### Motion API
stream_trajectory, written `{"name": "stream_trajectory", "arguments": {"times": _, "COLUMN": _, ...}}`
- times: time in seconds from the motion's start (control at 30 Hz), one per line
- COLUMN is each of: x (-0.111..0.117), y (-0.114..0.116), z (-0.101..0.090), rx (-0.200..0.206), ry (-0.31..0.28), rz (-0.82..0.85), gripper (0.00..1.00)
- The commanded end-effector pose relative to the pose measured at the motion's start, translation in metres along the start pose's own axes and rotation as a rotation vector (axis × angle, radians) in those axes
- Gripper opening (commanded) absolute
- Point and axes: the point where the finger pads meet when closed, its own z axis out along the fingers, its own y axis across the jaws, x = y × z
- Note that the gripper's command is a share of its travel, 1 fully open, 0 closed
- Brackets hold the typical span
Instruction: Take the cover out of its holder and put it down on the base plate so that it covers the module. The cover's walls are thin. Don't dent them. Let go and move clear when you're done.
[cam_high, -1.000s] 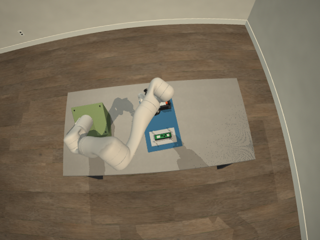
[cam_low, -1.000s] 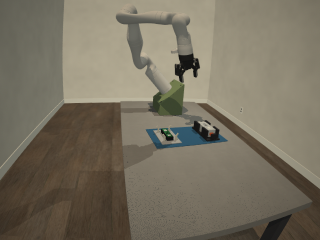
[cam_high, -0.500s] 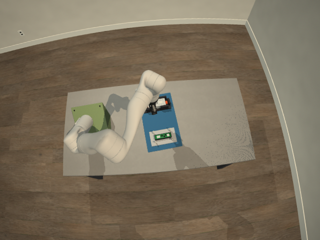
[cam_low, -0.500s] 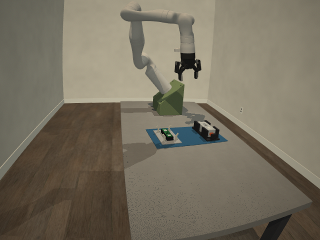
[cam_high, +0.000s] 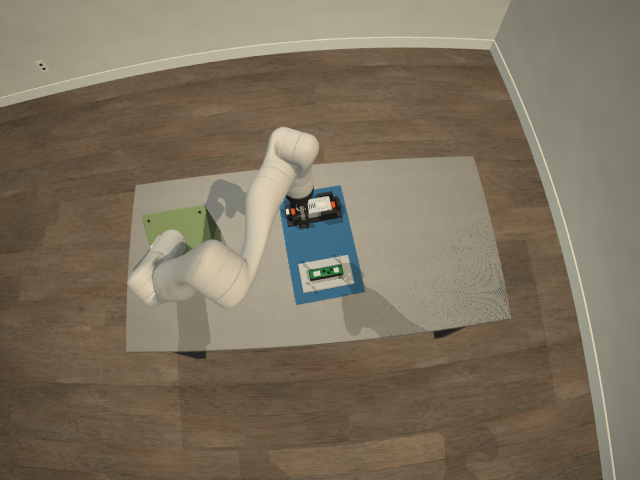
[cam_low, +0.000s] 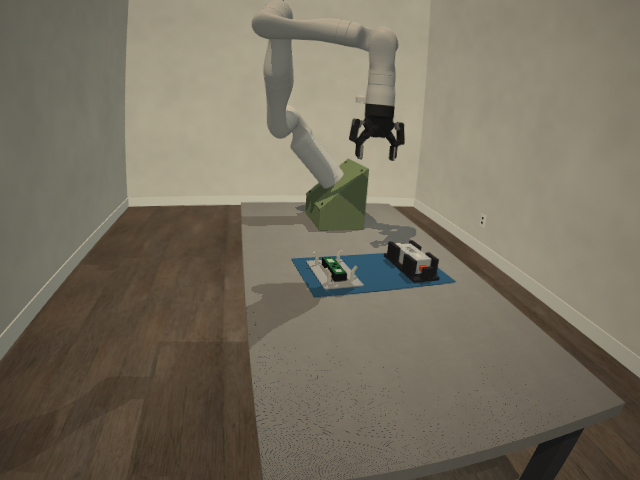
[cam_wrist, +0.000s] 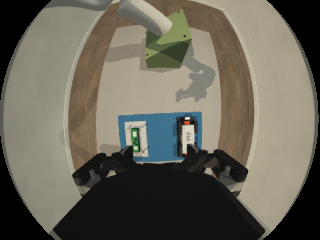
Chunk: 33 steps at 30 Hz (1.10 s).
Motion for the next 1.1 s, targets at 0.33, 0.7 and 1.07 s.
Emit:
{"name": "stream_trajectory", "arguments": {"times": 0.33, "x": -0.009, "y": 0.028, "z": 0.032, "rx": 0.003, "ry": -0.005, "rz": -0.012, "gripper": 1.0}}
{"name": "stream_trajectory", "arguments": {"times": 0.7, "x": -0.015, "y": 0.04, "z": 0.049, "rx": 0.001, "ry": -0.008, "rz": -0.011, "gripper": 1.0}}
{"name": "stream_trajectory", "arguments": {"times": 1.07, "x": -0.027, "y": 0.07, "z": 0.092, "rx": 0.003, "ry": -0.005, "rz": -0.013, "gripper": 1.0}}
